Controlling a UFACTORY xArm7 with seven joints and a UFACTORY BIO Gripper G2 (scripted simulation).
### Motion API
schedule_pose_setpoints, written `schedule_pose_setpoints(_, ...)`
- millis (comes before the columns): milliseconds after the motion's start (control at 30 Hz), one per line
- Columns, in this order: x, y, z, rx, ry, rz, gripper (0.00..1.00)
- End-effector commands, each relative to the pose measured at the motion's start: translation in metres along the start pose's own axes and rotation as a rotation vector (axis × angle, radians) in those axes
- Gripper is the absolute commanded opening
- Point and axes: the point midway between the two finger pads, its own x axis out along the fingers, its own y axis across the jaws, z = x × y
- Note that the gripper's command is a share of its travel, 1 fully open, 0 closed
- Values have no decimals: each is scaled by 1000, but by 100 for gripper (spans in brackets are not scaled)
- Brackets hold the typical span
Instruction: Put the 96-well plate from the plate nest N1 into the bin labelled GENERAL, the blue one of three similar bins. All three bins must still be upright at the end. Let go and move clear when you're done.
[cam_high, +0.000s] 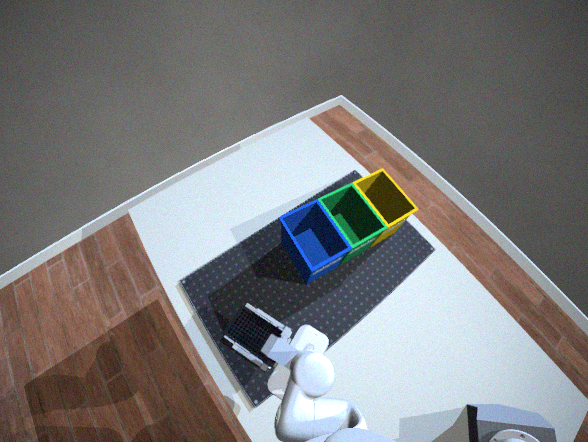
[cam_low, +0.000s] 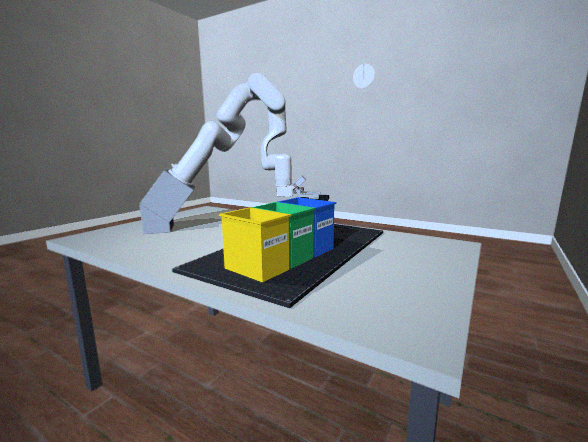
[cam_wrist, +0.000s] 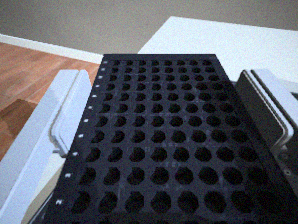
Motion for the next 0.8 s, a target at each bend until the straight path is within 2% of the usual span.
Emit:
schedule_pose_setpoints(0,1,0,7,-1,-1,0,0)
schedule_pose_setpoints(767,1,0,39,-1,-1,0,0)
